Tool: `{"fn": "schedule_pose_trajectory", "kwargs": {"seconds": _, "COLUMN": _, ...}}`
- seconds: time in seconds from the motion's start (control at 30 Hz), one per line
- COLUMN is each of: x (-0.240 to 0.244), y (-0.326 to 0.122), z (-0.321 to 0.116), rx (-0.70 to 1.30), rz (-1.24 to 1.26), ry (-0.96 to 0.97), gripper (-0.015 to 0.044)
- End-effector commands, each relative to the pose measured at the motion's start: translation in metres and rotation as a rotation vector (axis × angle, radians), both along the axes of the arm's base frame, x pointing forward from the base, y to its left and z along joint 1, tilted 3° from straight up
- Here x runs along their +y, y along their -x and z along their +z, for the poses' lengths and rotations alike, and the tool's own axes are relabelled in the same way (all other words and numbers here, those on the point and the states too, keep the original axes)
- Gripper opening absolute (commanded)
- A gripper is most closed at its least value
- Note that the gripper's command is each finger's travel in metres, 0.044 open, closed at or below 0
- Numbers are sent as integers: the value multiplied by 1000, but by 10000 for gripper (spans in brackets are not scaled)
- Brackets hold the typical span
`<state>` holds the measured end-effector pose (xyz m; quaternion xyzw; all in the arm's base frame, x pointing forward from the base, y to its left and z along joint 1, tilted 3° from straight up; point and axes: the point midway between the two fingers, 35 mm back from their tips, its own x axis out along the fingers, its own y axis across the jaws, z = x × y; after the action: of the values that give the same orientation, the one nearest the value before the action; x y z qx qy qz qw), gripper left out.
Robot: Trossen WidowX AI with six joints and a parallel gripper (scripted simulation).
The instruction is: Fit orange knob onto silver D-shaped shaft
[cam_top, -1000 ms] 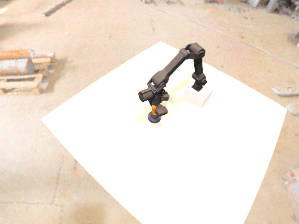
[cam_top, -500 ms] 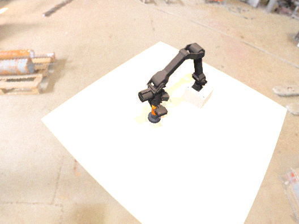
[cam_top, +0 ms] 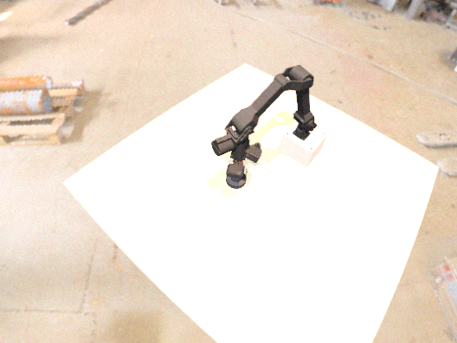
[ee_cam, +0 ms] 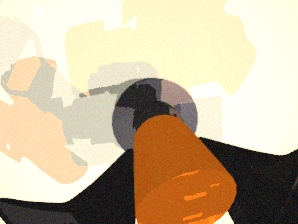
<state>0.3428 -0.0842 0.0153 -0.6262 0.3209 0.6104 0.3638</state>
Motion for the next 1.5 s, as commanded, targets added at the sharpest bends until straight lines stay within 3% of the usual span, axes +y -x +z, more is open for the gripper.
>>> {"fn": "schedule_pose_trajectory", "kwargs": {"seconds": 0.0, "x": 0, "y": 1, "z": 4, "rx": -2, "rz": -240, "ry": -11, "gripper": 0}}
{"fn": "schedule_pose_trajectory", "kwargs": {"seconds": 0.2, "x": 0, "y": 2, "z": 4, "rx": 15, "rz": -646, "ry": -33, "gripper": 0}}
{"fn": "schedule_pose_trajectory", "kwargs": {"seconds": 0.37, "x": 0, "y": 1, "z": 5, "rx": 22, "rz": -821, "ry": -43, "gripper": 0}}
{"fn": "schedule_pose_trajectory", "kwargs": {"seconds": 1.47, "x": -1, "y": -2, "z": 3, "rx": 25, "rz": -885, "ry": -47, "gripper": 0}}
